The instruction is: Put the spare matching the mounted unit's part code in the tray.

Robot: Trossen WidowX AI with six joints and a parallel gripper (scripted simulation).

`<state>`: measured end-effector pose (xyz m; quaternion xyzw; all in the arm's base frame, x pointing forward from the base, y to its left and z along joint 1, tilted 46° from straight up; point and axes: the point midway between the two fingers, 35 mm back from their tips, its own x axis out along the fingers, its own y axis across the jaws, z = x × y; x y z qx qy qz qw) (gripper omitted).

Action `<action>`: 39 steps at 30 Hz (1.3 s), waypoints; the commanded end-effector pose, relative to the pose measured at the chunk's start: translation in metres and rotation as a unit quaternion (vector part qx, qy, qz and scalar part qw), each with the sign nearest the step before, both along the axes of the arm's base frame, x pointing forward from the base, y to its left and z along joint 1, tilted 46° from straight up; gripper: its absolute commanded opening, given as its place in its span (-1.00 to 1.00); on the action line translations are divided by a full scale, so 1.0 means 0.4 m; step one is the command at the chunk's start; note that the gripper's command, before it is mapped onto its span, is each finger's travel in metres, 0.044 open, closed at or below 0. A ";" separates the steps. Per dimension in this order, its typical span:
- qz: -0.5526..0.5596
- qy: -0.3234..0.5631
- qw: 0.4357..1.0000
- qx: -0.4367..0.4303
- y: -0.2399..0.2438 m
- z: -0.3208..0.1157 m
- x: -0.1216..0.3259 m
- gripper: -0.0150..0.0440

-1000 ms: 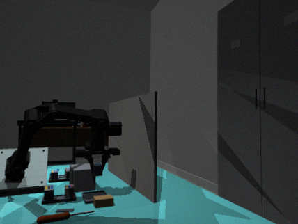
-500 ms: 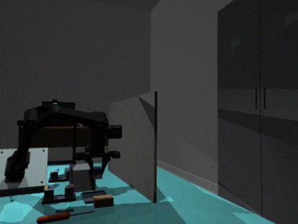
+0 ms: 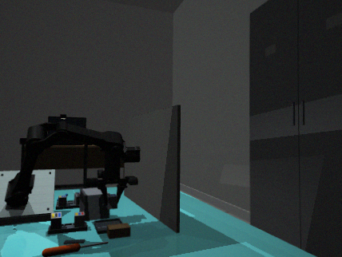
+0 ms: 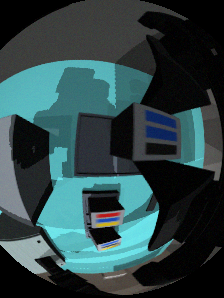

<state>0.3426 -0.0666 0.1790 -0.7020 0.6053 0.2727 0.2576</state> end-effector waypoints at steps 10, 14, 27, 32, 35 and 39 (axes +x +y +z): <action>0.002 -0.001 1.000 0.003 -0.015 -0.015 0.002 -0.49; 0.002 -0.001 1.000 0.004 -0.021 -0.021 0.003 -0.49; 0.001 -0.001 1.000 0.004 -0.040 -0.039 0.004 -0.49; 0.001 0.000 1.000 0.004 -0.048 -0.046 0.004 -0.49; 0.001 0.000 1.000 0.004 -0.053 -0.050 0.004 -0.49; 0.001 0.000 1.000 0.003 -0.059 -0.055 0.004 -0.49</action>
